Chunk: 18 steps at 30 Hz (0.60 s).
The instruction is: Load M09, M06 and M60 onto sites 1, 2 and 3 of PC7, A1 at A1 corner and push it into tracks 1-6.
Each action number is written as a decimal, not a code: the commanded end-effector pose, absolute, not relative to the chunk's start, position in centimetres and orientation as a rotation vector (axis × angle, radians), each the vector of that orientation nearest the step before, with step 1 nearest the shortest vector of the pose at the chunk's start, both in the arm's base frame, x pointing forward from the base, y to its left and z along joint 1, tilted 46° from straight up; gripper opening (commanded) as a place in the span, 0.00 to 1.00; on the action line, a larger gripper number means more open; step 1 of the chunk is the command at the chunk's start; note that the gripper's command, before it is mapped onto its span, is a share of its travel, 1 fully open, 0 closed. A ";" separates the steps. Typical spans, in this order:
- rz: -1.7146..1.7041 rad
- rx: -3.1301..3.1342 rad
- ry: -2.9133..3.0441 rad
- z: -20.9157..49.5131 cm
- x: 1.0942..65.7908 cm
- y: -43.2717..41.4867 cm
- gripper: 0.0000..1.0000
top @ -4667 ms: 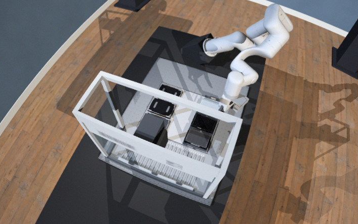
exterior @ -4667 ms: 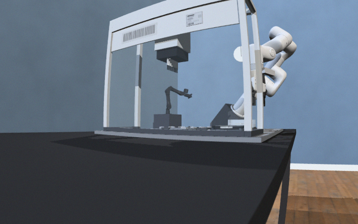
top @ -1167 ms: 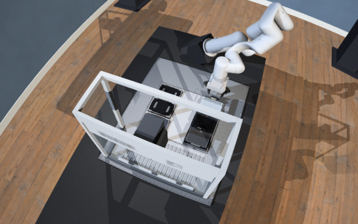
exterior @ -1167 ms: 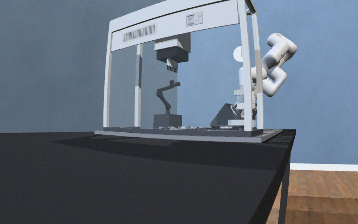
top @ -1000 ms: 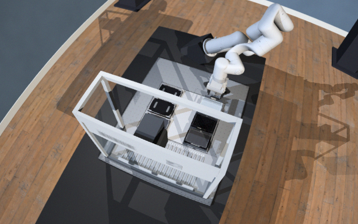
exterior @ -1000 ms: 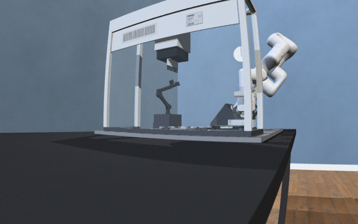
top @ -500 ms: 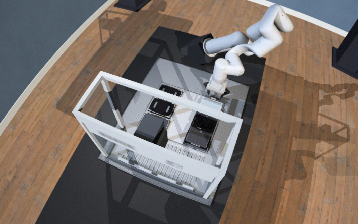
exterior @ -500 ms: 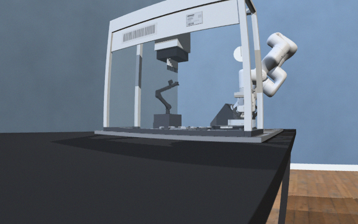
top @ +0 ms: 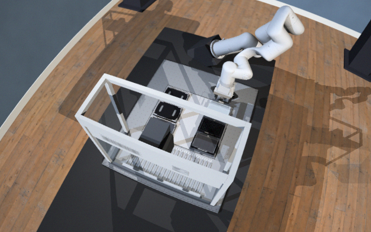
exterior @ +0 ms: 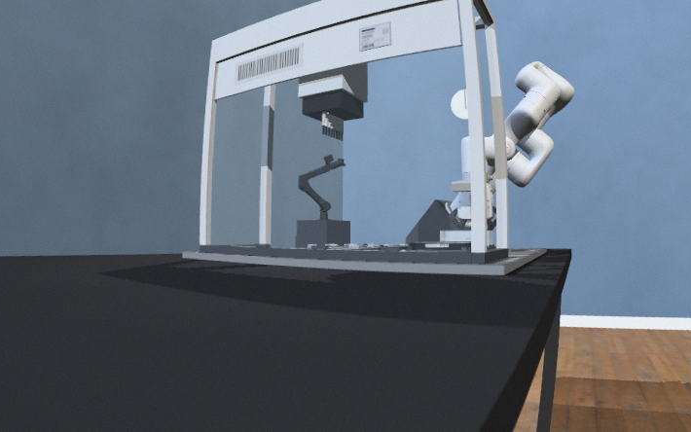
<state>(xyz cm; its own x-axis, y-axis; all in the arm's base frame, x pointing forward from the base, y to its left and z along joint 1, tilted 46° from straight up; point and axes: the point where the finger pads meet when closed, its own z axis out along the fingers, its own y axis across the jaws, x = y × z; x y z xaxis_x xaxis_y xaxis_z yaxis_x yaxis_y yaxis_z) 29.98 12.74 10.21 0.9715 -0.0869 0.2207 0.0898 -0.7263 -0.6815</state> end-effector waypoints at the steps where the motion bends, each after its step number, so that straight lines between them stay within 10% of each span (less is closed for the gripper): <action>1: -0.310 -2.364 0.000 10.1 30.1 12.8 0.82; 18: -0.310 -2.364 0.000 9.6 30.3 13.3 0.82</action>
<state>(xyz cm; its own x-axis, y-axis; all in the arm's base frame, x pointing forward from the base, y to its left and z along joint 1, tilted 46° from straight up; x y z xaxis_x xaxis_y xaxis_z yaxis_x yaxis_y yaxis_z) 30.18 13.35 9.58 0.9715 -0.0869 0.2207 0.0899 -0.7263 -0.6815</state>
